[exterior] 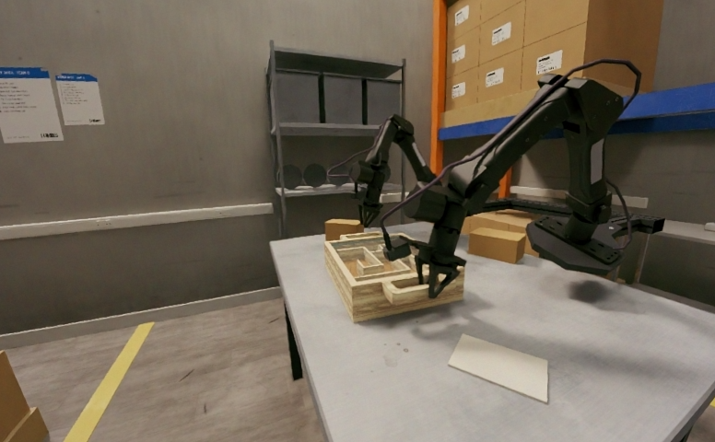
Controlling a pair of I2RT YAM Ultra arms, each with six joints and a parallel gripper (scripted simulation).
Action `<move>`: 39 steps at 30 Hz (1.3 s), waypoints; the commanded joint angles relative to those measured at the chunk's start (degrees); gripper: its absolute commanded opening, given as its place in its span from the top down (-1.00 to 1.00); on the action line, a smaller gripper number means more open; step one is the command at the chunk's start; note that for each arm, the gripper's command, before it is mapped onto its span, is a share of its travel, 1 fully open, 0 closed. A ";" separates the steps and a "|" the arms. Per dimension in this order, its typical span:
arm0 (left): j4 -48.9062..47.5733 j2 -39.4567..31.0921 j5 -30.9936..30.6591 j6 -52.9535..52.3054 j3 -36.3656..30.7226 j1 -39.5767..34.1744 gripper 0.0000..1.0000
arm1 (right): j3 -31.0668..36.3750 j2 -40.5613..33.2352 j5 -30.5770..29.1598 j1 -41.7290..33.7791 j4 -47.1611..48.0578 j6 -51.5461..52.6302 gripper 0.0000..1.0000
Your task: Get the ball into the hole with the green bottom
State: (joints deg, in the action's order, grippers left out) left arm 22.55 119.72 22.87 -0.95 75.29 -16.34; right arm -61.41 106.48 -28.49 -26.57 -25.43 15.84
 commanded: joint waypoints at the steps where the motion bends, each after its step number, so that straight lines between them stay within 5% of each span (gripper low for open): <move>1: -1.81 0.91 -0.72 -0.71 1.39 -0.35 0.24 | -2.17 0.52 -0.48 -1.36 0.89 -0.42 0.24; 39: -1.24 0.13 -0.76 -0.62 1.86 -0.90 0.24 | 0.06 8.51 1.73 3.84 10.87 -4.61 0.24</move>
State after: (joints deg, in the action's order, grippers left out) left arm 21.47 120.18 22.72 -1.30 75.48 -16.27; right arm -61.08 114.85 -27.33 -22.52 -16.38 12.12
